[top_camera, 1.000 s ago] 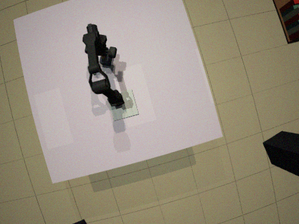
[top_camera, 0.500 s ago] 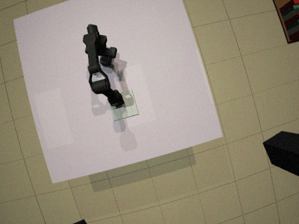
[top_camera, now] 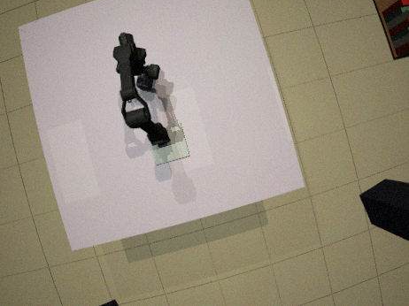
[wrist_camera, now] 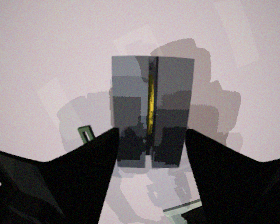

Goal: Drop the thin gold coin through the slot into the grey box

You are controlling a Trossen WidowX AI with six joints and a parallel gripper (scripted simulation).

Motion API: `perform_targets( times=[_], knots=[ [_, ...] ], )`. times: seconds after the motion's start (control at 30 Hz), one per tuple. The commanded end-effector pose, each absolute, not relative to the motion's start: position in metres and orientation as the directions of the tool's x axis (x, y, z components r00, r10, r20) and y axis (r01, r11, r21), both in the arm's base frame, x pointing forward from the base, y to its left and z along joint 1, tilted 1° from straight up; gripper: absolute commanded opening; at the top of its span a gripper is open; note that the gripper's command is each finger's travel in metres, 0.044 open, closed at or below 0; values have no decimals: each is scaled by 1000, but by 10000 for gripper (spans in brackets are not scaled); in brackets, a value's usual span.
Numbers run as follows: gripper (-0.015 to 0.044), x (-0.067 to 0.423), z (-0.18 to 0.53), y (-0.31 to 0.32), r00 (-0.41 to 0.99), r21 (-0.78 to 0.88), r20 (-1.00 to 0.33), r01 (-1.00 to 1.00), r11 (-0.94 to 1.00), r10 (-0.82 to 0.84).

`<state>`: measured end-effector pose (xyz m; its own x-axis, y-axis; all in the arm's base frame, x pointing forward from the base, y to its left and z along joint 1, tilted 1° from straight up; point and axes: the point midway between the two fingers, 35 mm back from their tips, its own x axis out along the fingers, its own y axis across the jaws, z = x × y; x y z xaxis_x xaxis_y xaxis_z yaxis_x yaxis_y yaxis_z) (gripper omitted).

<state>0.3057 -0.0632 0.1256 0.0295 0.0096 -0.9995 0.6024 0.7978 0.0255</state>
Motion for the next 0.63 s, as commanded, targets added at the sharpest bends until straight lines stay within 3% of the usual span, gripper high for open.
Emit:
perform_targets(
  times=[0.0, 0.17, 0.6],
  knots=[
    [318, 307, 137, -64, 36, 28, -999, 602, 798, 8],
    [440, 305, 155, -64, 35, 28, -999, 602, 798, 8],
    [440, 301, 183, -63, 33, 27, -999, 603, 798, 9]
  ],
)
